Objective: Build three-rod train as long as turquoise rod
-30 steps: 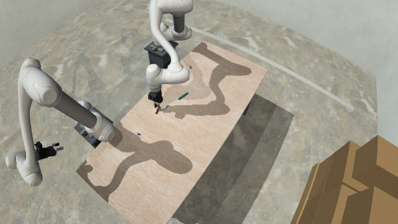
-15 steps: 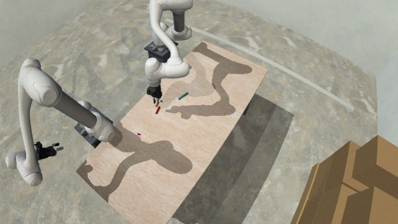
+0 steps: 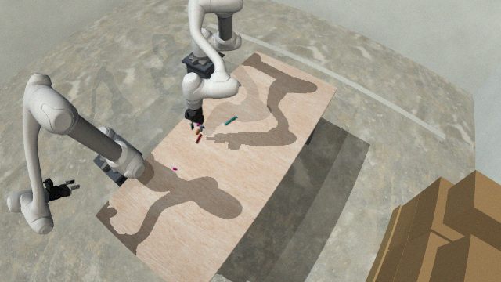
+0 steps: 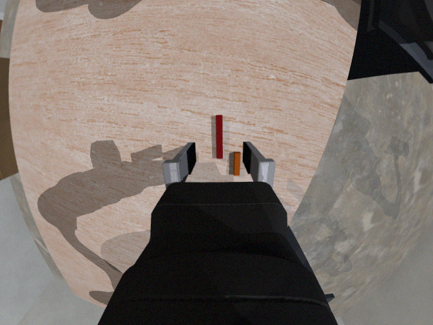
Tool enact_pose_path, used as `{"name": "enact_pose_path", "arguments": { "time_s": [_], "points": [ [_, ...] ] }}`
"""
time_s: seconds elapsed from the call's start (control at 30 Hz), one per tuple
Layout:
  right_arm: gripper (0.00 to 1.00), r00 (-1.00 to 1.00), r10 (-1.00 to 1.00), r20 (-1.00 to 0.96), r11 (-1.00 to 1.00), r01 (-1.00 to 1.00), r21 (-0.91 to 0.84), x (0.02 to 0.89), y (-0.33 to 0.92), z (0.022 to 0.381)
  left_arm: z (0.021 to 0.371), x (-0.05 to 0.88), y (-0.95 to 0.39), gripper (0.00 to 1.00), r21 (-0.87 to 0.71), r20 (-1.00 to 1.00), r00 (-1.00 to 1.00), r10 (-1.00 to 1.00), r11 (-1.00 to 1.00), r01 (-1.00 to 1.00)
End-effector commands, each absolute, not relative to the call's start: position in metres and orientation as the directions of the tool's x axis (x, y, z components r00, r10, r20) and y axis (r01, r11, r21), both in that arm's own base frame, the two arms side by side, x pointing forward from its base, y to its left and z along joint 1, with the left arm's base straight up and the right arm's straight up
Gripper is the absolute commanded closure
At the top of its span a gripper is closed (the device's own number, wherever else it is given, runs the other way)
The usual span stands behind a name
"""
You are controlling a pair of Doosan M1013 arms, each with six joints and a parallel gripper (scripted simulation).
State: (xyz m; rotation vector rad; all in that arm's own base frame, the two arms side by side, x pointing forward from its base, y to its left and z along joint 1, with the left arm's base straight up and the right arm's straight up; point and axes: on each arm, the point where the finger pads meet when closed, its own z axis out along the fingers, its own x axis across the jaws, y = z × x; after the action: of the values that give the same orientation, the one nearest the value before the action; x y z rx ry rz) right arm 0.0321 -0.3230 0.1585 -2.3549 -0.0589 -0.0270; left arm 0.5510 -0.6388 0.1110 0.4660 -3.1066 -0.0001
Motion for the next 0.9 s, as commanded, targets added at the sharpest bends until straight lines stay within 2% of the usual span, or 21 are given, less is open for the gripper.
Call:
{"name": "enact_pose_path", "arguments": {
  "time_s": [0.0,0.67,0.87],
  "points": [
    [0.0,0.999,0.034,0.038,-0.706,0.051,-0.706,0.0322,-0.3232,0.1588,0.1124,0.5514,-0.6391,0.0,-0.001,-0.001,-0.956,-0.293,0.956,-0.293],
    [0.0,0.999,0.034,0.038,-0.706,0.051,-0.706,0.0322,-0.3232,0.1588,0.1123,0.5515,-0.6392,0.0,-0.001,-0.001,-0.955,-0.298,0.955,-0.298],
    [0.0,0.999,0.034,0.038,-0.706,0.051,-0.706,0.0322,-0.3232,0.1588,0.1113,0.5548,-0.6406,0.0,-0.002,-0.001,-0.917,-0.4,0.917,-0.4]
  ]
}}
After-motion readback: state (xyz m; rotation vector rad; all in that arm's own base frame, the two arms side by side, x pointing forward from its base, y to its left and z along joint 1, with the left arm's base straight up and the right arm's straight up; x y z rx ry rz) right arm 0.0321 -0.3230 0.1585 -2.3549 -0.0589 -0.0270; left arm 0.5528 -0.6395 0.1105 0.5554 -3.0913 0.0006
